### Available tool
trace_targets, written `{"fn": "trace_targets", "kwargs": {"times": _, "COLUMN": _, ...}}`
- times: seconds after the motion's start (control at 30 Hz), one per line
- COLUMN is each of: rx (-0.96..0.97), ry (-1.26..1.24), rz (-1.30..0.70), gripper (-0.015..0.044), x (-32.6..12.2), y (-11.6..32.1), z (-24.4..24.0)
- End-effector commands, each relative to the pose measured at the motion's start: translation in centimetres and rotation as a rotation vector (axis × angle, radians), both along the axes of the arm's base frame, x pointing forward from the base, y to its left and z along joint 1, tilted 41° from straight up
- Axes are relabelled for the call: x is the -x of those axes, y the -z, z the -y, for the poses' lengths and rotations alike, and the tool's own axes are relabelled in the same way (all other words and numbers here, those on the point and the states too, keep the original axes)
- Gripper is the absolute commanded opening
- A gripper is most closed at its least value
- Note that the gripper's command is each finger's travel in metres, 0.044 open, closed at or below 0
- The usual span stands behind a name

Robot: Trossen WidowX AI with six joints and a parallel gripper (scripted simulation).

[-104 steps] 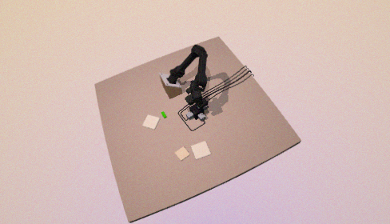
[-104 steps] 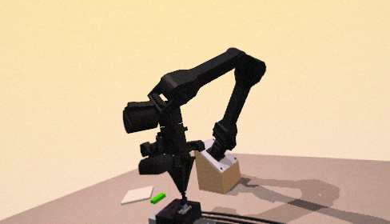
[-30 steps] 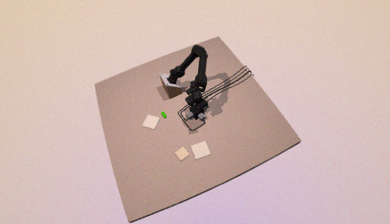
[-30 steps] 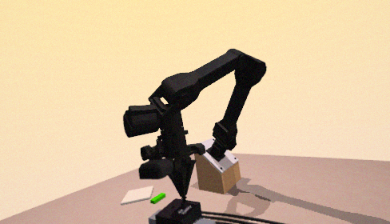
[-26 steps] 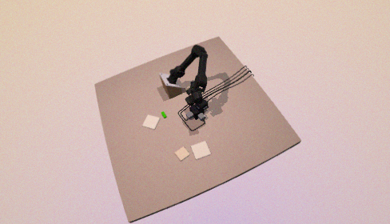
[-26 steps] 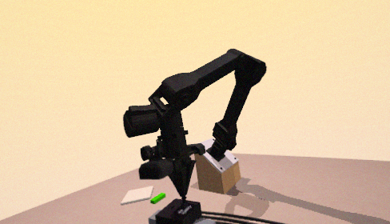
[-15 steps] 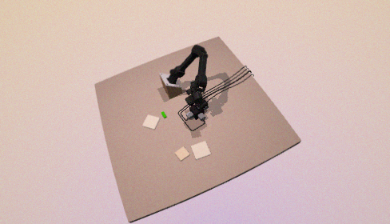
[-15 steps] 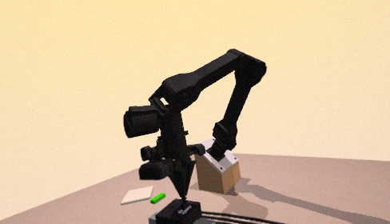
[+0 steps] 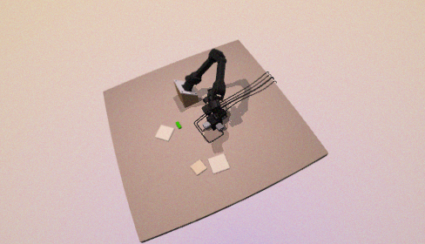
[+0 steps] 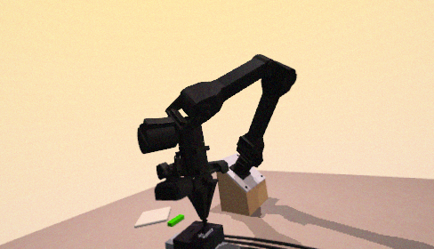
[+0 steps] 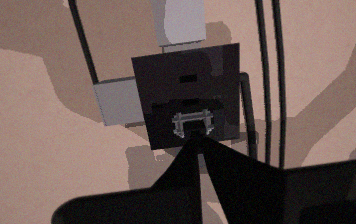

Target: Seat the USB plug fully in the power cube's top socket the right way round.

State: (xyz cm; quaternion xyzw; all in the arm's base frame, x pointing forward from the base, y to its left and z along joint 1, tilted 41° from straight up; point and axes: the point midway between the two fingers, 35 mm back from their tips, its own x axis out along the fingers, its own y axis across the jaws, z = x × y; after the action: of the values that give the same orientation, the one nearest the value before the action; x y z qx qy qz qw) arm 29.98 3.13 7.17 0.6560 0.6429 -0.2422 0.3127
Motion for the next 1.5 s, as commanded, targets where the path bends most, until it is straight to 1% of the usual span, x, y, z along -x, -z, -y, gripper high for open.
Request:
{"fn": "trace_targets", "kwargs": {"times": 0.0, "rx": -0.004, "ry": 0.000, "rz": -0.002, "gripper": 0.0000, "x": -0.01, "y": 0.15, "z": -0.17}}
{"fn": "trace_targets", "kwargs": {"times": 1.23, "rx": -0.004, "ry": 0.000, "rz": -0.002, "gripper": 0.0000, "x": -0.01, "y": 0.21, "z": -0.23}}
{"fn": "trace_targets", "kwargs": {"times": 1.33, "rx": 0.000, "ry": 0.003, "rz": 0.000, "gripper": 0.0079, "x": -0.03, "y": 0.08, "z": -0.01}}
{"fn": "trace_targets", "kwargs": {"times": 1.37, "rx": 0.000, "ry": 0.003, "rz": 0.000, "gripper": 0.0095, "x": -0.03, "y": 0.08, "z": -0.01}}
{"fn": "trace_targets", "kwargs": {"times": 1.47, "rx": 0.000, "ry": 0.003, "rz": 0.000, "gripper": 0.0095, "x": -0.03, "y": 0.08, "z": -0.01}}
